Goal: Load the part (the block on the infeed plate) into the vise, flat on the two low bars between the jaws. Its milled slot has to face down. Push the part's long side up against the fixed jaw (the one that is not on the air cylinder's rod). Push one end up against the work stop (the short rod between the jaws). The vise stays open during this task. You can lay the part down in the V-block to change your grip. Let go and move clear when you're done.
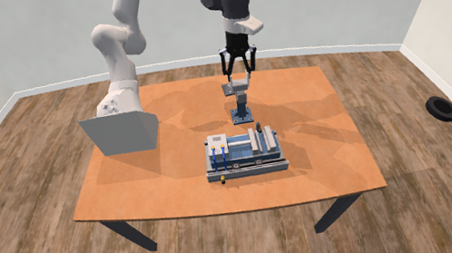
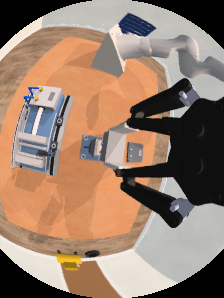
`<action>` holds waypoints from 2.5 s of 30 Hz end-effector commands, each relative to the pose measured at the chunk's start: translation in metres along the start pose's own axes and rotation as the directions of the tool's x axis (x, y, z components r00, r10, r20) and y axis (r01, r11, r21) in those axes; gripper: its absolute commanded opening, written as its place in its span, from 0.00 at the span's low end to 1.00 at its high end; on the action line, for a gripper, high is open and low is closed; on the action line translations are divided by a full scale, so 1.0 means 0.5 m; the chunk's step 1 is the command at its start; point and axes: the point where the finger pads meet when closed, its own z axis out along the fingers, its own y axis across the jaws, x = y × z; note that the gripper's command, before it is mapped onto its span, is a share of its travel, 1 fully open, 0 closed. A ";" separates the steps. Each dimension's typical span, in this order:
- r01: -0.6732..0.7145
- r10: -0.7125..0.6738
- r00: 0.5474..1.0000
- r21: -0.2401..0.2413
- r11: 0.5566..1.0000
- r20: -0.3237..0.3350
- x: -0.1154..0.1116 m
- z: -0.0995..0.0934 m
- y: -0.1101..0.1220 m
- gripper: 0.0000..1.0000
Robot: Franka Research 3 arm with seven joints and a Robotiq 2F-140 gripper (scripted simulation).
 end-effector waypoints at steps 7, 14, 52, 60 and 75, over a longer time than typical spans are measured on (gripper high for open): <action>0.004 -0.004 1.000 0.004 1.000 0.002 0.000 -0.023 -0.002 0.00; 0.004 -0.004 1.000 0.004 1.000 0.002 0.000 -0.042 -0.002 0.00; 0.004 -0.004 1.000 0.004 1.000 0.002 0.000 -0.109 -0.001 0.00; -0.001 0.001 1.000 0.004 1.000 0.002 0.002 -0.109 -0.002 0.00; -0.105 0.105 0.994 -0.002 0.994 -0.007 0.032 -0.113 -0.011 0.00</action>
